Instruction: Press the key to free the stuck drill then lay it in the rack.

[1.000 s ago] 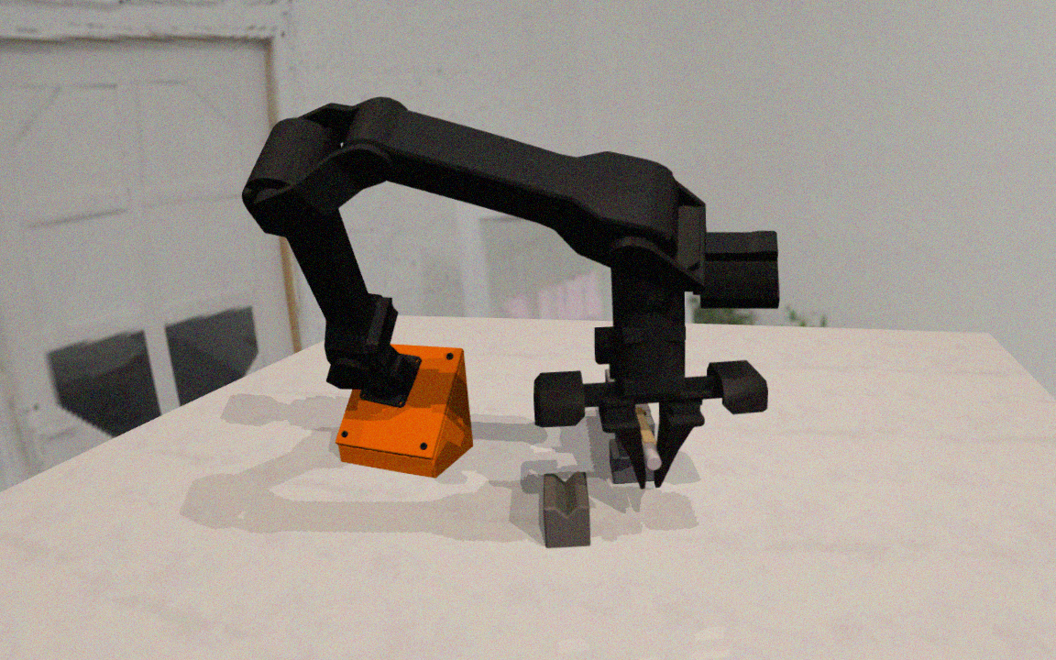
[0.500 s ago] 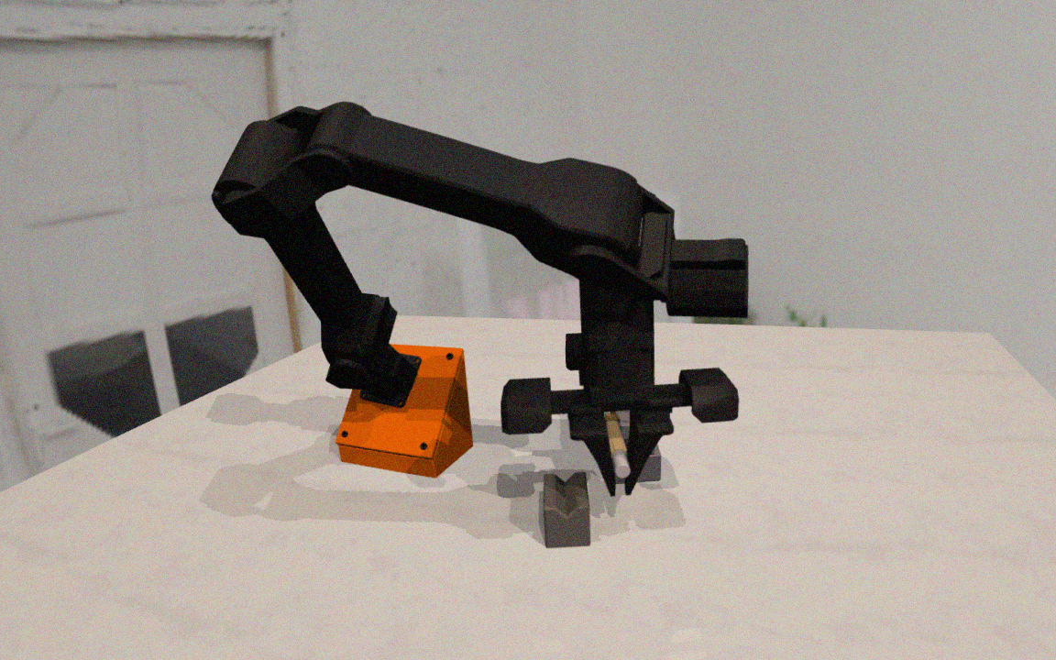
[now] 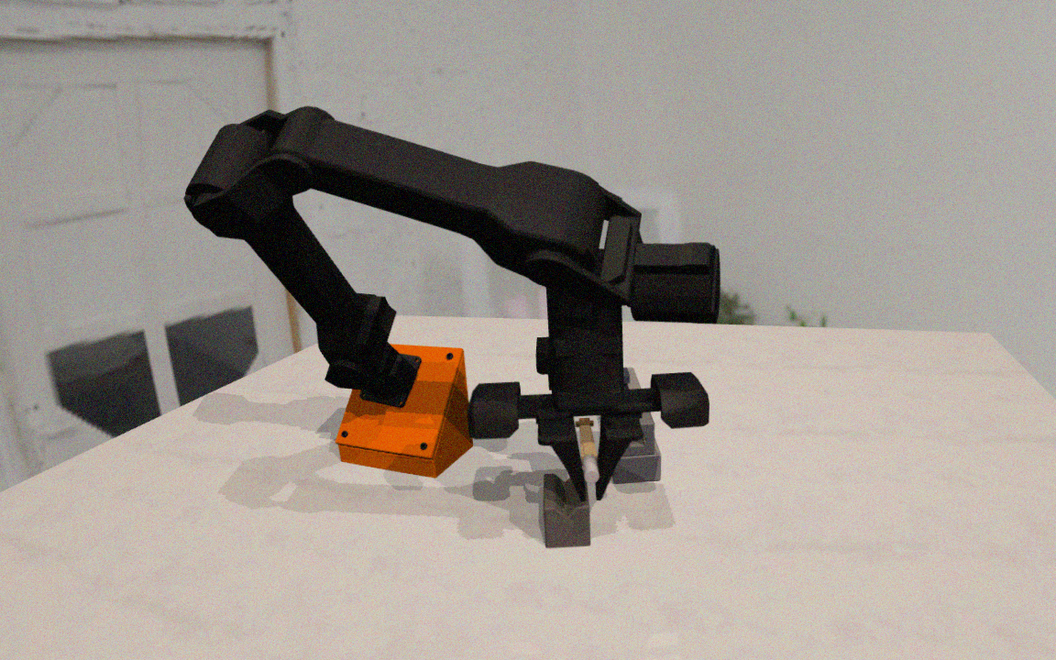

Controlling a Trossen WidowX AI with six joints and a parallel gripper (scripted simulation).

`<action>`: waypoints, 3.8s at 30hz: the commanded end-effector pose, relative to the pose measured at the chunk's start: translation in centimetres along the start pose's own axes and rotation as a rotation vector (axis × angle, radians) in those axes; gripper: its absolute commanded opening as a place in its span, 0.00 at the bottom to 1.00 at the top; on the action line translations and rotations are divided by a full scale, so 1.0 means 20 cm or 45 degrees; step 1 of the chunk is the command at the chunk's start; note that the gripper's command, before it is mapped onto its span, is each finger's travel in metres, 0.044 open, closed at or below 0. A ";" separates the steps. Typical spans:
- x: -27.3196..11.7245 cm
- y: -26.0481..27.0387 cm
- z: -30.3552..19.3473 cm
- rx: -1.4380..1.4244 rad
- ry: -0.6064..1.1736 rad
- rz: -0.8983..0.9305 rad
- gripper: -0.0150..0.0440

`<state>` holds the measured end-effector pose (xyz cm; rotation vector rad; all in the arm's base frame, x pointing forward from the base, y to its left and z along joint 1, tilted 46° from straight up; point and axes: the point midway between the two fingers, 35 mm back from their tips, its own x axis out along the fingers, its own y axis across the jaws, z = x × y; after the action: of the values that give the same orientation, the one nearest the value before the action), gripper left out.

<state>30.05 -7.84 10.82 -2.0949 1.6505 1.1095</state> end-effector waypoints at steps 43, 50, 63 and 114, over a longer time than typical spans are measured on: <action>0.19 0.11 -0.04 0.001 0.007 -0.005 0.25; 0.23 0.11 -0.04 0.001 0.007 -0.004 0.25; 0.22 0.11 -0.05 0.005 0.011 -0.006 0.70; -1.68 0.27 0.24 0.512 -1.163 -1.344 1.00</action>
<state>23.92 15.54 28.84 -1.5708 0.3837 0.9038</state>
